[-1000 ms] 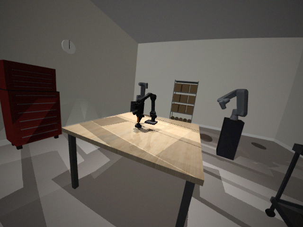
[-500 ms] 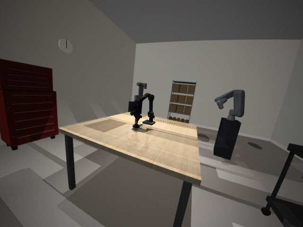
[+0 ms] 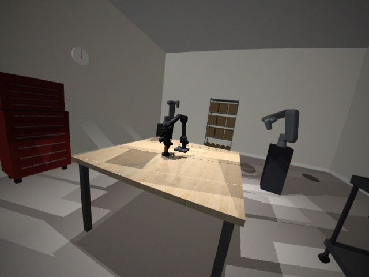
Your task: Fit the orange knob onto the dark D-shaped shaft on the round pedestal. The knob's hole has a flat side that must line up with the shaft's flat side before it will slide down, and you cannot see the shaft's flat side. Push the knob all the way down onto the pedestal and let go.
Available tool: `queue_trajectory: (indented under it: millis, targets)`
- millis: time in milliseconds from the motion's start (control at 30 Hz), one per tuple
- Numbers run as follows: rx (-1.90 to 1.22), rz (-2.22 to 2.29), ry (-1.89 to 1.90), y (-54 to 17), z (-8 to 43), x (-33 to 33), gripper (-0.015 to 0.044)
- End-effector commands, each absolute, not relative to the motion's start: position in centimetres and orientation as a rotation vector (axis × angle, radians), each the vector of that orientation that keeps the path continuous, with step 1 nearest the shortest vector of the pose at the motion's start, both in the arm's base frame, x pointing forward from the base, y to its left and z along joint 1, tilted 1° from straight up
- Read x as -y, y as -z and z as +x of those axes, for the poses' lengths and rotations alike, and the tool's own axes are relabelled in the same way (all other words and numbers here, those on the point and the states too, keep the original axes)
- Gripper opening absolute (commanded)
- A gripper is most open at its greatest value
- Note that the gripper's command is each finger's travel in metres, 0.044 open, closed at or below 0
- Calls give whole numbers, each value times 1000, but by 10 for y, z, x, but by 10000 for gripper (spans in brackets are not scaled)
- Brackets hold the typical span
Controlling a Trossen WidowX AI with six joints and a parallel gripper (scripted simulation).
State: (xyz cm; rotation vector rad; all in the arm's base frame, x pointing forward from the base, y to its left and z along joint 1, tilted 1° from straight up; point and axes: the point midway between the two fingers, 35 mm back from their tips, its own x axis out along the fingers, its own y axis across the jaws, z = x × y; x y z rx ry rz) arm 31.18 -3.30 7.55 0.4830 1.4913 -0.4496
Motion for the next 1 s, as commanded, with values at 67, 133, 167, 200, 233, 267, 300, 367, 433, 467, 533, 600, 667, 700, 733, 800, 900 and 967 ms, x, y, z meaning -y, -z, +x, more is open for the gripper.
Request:
queue_trajectory:
  millis: [67, 133, 167, 200, 233, 267, 300, 367, 433, 467, 533, 600, 667, 700, 733, 800, 900, 967]
  targets:
    - [-1492, 483, 450, -73, 312, 33, 0]
    - [-1492, 483, 450, -73, 312, 33, 0]
    - [-1492, 483, 450, -73, 312, 33, 0]
    - [-1492, 483, 450, -73, 312, 33, 0]
    - [-1492, 483, 450, -73, 312, 33, 0]
    - [-1492, 483, 450, -73, 312, 33, 0]
    - [-1492, 483, 450, -73, 312, 33, 26]
    - [-1492, 483, 450, -73, 312, 33, 79]
    - [-1492, 483, 450, -73, 312, 33, 131]
    - [-1492, 483, 450, -73, 312, 33, 158]
    - [-1492, 483, 450, -73, 312, 33, 210]
    - [-1492, 483, 450, -73, 312, 33, 262]
    - [-1492, 483, 450, -73, 312, 33, 315]
    - [-1492, 483, 450, -73, 312, 33, 341]
    - [-1492, 483, 450, -73, 312, 33, 367]
    - [-1492, 483, 450, -73, 312, 33, 420]
    - [-1492, 483, 450, -73, 312, 33, 440]
    - [-1492, 483, 450, -73, 312, 33, 440]
